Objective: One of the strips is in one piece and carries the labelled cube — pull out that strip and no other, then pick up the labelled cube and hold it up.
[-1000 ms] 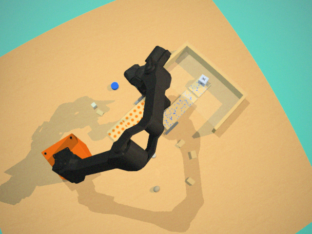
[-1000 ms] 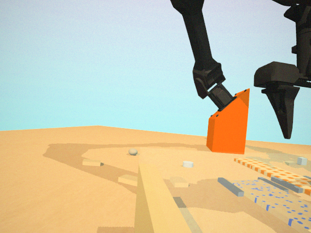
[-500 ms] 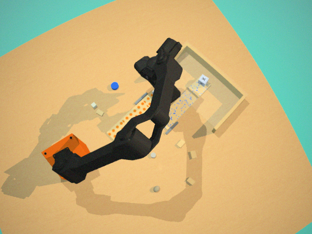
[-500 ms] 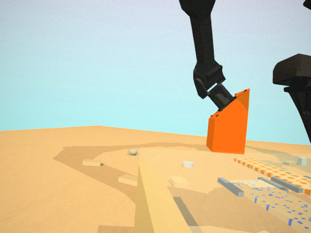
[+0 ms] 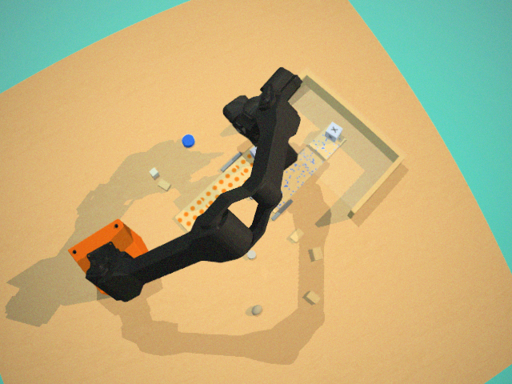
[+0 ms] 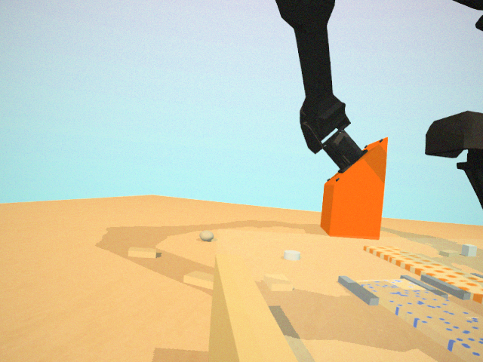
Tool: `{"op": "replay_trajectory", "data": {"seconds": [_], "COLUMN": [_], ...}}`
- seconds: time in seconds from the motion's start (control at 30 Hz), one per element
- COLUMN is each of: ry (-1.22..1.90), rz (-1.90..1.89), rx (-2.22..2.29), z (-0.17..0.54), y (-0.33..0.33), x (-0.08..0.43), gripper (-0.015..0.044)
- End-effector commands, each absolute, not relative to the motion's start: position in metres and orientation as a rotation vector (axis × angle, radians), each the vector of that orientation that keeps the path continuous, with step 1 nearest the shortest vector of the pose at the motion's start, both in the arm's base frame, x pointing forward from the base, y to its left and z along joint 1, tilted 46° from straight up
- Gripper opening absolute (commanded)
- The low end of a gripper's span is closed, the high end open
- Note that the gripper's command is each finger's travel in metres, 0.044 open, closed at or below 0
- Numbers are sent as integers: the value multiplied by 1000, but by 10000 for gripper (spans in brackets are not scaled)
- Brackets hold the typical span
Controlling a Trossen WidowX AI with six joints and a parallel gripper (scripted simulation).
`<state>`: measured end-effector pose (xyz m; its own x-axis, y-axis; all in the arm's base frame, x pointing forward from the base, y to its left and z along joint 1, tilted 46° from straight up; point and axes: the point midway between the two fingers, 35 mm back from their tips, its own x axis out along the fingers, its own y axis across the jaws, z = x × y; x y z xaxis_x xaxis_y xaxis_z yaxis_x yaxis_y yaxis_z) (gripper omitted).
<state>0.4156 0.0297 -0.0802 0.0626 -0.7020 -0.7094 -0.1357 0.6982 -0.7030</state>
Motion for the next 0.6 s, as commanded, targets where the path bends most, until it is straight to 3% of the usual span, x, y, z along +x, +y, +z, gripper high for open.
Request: {"op": "replay_trajectory", "data": {"seconds": [0.0, 0.57], "ry": [1486, 1486], "rz": [-496, -498], "rx": [-741, -742], "z": [-89, -106], "y": [21, 2], "x": [413, 414], "gripper": [250, 250]}}
